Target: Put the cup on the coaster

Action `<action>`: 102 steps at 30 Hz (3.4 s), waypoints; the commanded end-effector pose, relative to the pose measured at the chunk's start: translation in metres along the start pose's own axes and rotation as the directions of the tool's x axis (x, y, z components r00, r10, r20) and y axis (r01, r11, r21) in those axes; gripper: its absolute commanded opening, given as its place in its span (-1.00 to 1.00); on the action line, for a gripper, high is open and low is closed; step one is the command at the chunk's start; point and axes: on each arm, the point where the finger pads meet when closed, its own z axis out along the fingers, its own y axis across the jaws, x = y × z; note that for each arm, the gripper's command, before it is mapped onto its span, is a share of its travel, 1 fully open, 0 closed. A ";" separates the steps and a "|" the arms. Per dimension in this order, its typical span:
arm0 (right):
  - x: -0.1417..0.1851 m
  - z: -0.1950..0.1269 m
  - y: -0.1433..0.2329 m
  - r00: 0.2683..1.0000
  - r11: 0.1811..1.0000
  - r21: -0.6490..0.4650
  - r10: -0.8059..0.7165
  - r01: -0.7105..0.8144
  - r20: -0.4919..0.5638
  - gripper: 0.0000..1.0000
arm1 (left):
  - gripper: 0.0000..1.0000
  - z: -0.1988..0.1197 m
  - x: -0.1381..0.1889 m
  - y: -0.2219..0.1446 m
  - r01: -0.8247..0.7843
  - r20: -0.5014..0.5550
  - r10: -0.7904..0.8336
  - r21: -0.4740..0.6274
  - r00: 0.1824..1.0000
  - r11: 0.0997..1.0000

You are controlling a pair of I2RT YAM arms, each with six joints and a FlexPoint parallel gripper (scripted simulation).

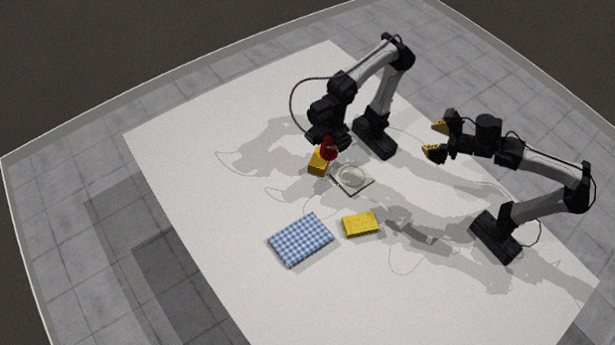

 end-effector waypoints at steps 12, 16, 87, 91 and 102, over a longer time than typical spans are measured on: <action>0.040 0.006 0.079 0.999 0.999 0.034 0.015 -0.017 0.050 0.31 | 1.00 -0.069 0.060 0.005 0.017 -0.041 -0.018 -0.019 0.999 1.000; 0.044 0.004 0.083 0.999 0.999 0.034 0.002 -0.004 0.051 0.31 | 1.00 -0.071 0.061 0.006 0.017 -0.034 -0.018 -0.019 0.999 1.000; 0.070 -0.002 0.079 0.918 0.947 -0.025 -0.303 0.320 0.256 1.00 | 1.00 -0.068 0.061 0.006 0.017 -0.034 -0.018 -0.019 0.999 1.000; 0.076 -0.008 0.076 0.887 0.930 -0.030 -0.341 0.368 0.311 1.00 | 1.00 -0.068 0.061 0.006 0.017 -0.034 -0.018 -0.019 0.999 1.000; 0.077 -0.013 0.070 0.863 0.926 -0.026 -0.341 0.376 0.372 1.00 | 1.00 -0.068 0.061 0.006 0.017 -0.034 -0.018 -0.019 0.999 1.000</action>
